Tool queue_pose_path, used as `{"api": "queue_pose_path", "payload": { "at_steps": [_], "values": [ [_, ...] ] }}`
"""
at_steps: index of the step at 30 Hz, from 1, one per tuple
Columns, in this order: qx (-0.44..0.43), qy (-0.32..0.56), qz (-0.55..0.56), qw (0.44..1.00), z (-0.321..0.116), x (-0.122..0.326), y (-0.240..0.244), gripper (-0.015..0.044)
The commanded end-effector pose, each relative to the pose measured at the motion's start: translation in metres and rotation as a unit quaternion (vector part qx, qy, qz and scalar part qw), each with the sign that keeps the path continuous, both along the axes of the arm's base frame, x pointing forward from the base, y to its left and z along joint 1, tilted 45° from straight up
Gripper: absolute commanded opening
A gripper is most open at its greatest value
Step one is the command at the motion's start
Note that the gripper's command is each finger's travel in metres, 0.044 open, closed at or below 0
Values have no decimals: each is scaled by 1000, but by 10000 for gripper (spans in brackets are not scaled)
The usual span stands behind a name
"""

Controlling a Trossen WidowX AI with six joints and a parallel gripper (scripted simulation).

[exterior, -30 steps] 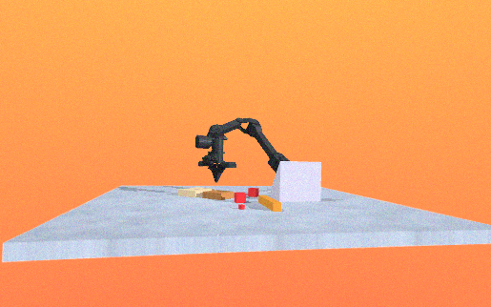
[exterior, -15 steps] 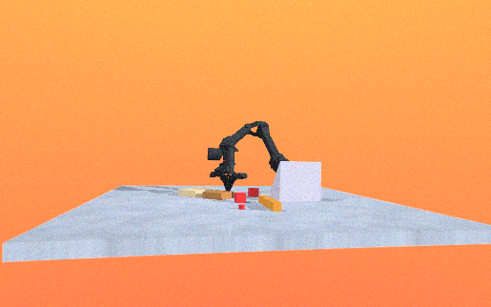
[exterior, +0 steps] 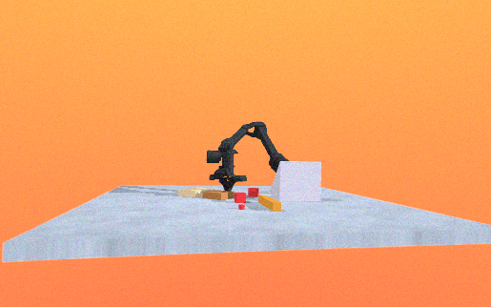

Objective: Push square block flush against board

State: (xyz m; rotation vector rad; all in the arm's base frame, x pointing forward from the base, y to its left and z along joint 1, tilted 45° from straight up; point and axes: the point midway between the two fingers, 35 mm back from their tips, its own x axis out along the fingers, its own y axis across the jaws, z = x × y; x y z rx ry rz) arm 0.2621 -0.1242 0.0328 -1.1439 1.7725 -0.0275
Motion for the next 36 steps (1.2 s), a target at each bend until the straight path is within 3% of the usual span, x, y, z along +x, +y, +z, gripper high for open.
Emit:
{"api": "queue_pose_path", "payload": {
  "at_steps": [1, 36],
  "values": [
    [-2, -7, 0, 1000, 0, 8, 3, 0],
    [-2, -6, 0, 1000, 17, -20, -13, 0]
  ]
}}
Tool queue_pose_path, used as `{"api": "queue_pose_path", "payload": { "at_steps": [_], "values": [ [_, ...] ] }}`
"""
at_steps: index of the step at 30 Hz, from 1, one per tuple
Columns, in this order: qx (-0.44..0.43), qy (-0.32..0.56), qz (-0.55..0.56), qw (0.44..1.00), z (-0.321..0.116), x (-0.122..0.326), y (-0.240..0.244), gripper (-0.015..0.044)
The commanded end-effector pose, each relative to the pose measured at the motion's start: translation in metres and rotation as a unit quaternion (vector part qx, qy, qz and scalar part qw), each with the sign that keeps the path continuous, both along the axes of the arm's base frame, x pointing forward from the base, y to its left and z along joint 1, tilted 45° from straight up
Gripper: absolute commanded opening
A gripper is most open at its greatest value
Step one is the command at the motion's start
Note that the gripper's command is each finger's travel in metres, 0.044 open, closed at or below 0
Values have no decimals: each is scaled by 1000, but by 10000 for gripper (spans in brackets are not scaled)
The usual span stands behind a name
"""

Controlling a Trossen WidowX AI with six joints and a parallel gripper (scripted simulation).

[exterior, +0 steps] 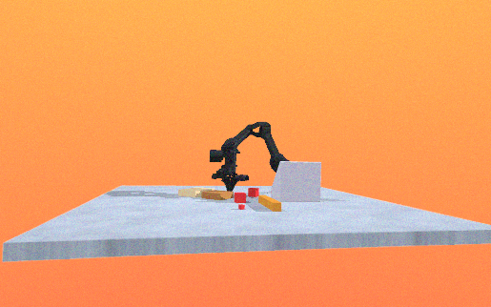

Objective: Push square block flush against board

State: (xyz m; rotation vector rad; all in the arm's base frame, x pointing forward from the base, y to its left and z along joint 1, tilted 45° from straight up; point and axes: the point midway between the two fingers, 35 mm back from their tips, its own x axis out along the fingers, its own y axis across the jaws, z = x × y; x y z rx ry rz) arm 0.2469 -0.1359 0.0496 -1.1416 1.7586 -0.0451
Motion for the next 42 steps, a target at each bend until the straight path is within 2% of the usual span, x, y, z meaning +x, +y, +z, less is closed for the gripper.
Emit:
{"api": "queue_pose_path", "payload": {
  "at_steps": [1, 5, 10, 16, 28, 42],
  "values": [
    [1, 3, 2, 1000, 1, -6, -2, 0],
    [0, 0, 0, 1000, 4, -5, -1, 0],
    [1, 3, 2, 1000, 40, -3, 34, 0],
    [1, -5, -6, 1000, 40, -2, 37, 0],
    [-5, -145, -147, 978, 17, 11, 60, 0],
    [-17, -296, -300, 907, -11, 19, 90, 0]
  ]
}}
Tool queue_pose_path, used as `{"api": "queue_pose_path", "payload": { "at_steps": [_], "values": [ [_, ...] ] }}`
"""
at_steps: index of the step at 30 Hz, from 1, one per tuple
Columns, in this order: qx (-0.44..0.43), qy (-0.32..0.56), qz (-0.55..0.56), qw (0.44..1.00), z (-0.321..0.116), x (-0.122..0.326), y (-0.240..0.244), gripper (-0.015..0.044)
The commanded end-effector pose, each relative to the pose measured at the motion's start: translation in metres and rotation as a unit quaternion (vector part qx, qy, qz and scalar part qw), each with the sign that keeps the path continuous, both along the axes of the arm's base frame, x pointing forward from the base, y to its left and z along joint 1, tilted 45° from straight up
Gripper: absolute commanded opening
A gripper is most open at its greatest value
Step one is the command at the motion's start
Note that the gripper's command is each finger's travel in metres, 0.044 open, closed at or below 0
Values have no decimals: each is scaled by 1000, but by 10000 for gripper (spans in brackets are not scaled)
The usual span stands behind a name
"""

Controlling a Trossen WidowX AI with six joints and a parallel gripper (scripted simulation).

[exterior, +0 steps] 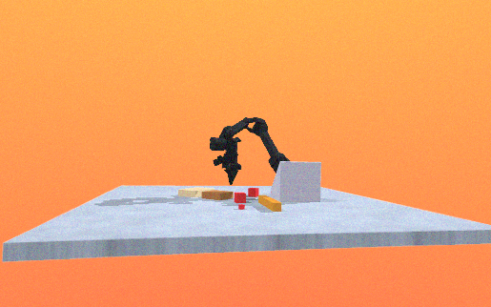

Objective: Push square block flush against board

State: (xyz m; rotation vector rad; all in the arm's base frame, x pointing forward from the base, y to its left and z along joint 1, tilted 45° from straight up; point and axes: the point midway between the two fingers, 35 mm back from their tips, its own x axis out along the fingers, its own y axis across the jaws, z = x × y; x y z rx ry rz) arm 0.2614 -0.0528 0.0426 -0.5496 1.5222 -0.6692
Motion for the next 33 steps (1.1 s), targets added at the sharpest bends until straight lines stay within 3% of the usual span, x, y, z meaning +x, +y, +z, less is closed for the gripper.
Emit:
{"api": "queue_pose_path", "payload": {
  "at_steps": [1, 20, 27, 33],
  "values": [
    [0, -44, -39, 998, -6, 4, 9, 0],
    [-21, -257, -259, 931, -44, 7, 44, 0],
    [-22, -264, -266, 927, -47, 7, 44, 0],
    [-24, -265, -266, 927, -84, 4, 7, 0]
  ]
}}
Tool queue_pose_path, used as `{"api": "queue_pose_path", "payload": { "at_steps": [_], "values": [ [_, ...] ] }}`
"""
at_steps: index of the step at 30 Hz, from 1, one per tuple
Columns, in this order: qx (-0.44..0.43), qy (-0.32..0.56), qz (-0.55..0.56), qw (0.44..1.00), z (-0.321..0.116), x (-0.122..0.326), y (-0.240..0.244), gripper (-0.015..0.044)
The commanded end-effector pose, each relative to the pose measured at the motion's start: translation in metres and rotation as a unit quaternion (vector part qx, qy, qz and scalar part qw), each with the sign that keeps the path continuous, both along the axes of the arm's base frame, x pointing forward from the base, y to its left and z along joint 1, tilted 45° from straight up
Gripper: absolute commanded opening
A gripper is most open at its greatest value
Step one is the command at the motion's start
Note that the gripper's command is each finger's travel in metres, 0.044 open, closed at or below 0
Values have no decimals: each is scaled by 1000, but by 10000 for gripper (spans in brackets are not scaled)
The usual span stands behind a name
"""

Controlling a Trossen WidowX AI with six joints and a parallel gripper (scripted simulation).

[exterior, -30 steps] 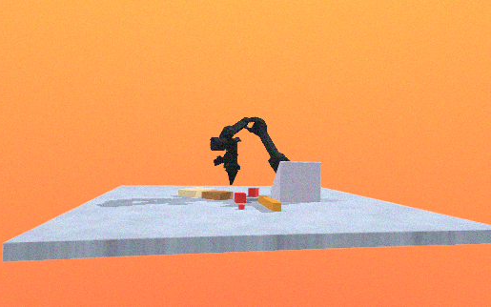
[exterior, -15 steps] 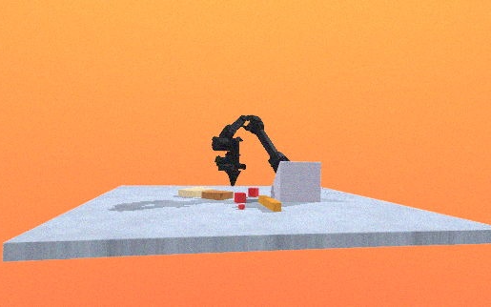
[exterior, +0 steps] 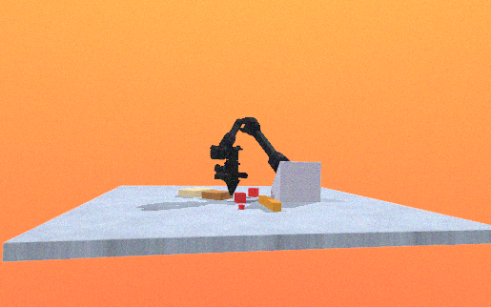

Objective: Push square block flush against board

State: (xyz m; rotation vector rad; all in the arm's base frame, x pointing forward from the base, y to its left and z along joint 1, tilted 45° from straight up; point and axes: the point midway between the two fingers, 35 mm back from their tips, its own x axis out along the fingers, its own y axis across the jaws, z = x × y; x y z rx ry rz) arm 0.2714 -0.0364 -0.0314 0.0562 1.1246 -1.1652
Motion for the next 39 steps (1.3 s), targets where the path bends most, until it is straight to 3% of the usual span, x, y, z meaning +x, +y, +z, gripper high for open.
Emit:
{"api": "queue_pose_path", "payload": {
  "at_steps": [1, 39],
  "values": [
    [-4, 8, 2, 1000, -10, -6, -10, 0],
    [-5, 8, 2, 1000, 13, 26, -36, 0]
  ]
}}
